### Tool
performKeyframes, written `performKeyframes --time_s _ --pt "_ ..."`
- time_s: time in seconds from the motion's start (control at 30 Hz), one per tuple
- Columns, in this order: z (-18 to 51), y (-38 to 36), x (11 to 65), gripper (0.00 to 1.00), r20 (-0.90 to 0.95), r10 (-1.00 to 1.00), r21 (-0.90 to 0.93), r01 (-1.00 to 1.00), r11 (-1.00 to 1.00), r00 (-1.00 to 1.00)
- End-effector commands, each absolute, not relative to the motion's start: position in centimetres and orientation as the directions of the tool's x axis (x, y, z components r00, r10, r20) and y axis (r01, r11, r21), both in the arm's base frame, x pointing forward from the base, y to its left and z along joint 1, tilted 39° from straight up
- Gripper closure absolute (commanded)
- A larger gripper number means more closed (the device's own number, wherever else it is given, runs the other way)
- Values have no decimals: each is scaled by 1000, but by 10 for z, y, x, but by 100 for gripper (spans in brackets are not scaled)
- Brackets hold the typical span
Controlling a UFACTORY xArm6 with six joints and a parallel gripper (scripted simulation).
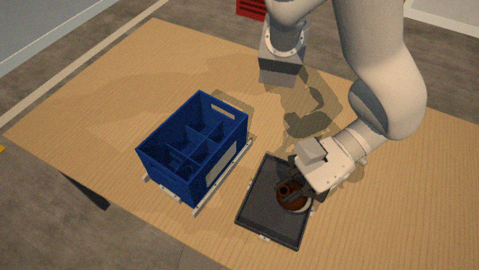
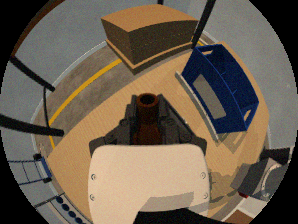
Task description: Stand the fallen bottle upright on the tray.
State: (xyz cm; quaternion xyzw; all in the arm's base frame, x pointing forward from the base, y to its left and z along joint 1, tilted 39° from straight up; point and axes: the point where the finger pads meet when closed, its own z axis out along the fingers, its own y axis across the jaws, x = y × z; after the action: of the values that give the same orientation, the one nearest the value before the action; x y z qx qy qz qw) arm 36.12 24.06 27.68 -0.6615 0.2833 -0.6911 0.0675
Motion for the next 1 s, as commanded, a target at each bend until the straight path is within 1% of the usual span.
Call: performKeyframes --time_s 0.0,0.43,0.97 --pt "278 241 361 100 875 -470 -483 -281 -829 -117" --pt "278 241 361 100 875 -467 -483 -282 -829 -126" --pt "277 241 362 100 875 -440 -483 -285 -828 -202"
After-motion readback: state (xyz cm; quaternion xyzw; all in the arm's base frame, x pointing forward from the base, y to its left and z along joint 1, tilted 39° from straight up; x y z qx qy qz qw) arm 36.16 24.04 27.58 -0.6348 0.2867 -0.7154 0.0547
